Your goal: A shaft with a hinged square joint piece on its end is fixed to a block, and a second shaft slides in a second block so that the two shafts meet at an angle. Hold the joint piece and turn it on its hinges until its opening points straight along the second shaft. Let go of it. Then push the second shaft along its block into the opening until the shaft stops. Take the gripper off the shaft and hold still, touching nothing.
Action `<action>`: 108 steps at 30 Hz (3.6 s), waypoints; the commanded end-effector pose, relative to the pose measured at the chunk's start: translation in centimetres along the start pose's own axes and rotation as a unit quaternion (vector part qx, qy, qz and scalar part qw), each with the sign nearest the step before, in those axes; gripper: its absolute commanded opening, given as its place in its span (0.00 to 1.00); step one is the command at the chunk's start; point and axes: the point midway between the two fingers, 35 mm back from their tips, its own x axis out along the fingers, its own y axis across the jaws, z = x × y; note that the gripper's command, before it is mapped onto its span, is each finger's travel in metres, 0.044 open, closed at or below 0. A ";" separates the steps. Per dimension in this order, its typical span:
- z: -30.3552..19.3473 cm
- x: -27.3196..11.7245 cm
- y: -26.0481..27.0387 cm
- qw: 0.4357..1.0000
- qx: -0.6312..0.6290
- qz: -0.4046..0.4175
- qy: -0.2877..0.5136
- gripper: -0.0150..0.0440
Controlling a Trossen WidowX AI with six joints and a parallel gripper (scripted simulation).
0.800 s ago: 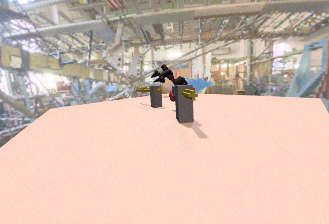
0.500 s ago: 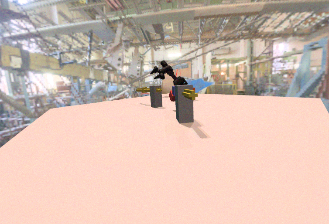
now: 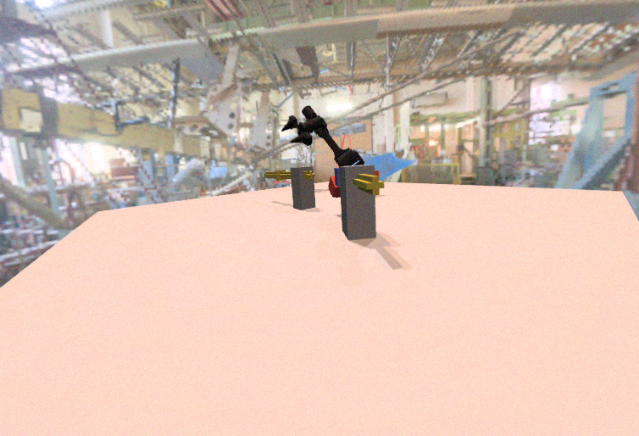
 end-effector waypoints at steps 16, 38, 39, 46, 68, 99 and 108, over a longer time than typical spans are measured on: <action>-14.9 6.0 -0.5 0.962 -0.243 -0.096 0.083 1.00; -24.9 10.0 -5.7 0.885 -0.404 -0.182 0.145 1.00; -25.6 10.3 -6.2 0.878 -0.414 -0.189 0.149 1.00; -30.3 12.1 -10.0 0.832 -0.471 -0.233 0.177 1.00; -38.2 13.7 -21.6 0.652 -0.637 -0.330 0.244 1.00; -40.3 11.0 -42.5 0.268 -0.787 -0.470 0.296 1.00; -40.0 11.2 -42.7 0.202 -0.807 -0.429 0.353 1.00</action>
